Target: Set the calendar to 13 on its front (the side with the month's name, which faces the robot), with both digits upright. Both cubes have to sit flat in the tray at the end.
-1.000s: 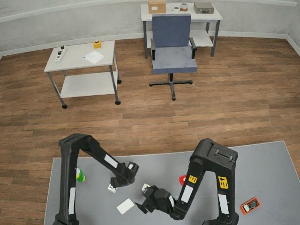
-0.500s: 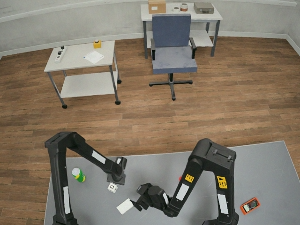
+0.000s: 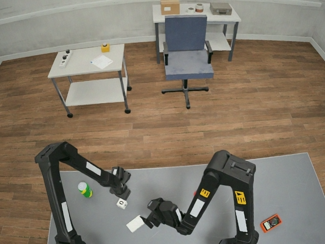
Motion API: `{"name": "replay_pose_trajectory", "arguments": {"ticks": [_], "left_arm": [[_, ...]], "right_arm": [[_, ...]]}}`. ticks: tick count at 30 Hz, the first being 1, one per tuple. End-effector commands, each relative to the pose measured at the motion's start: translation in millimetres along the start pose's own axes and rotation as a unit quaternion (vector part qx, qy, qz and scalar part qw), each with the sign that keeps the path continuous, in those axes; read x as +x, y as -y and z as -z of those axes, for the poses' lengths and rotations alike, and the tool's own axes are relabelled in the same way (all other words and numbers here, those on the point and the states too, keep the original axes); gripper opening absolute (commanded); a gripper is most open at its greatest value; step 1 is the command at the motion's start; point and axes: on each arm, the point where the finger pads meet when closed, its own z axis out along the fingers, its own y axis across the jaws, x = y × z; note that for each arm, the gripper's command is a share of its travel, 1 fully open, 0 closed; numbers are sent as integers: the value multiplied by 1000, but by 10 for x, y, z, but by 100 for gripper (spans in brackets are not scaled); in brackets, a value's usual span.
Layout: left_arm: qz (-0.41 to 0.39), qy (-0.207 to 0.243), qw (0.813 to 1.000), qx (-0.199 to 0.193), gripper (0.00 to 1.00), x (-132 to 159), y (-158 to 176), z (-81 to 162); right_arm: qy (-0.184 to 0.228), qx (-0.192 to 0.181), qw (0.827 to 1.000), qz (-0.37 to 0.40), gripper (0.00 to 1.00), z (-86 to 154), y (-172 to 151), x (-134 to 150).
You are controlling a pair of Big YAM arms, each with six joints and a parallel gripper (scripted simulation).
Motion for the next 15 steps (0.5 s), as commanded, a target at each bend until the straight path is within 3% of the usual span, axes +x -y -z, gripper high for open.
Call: {"name": "replay_pose_trajectory", "arguments": {"ticks": [1,15], "left_arm": [[8,-35,999,25,69,421,77,-218],[0,-28,999,26,69,363,111,-270]], "right_arm": [[5,6,1000,-3,100,-69,68,-50],[7,2,1000,-1,100,-34,19,-64]]}}
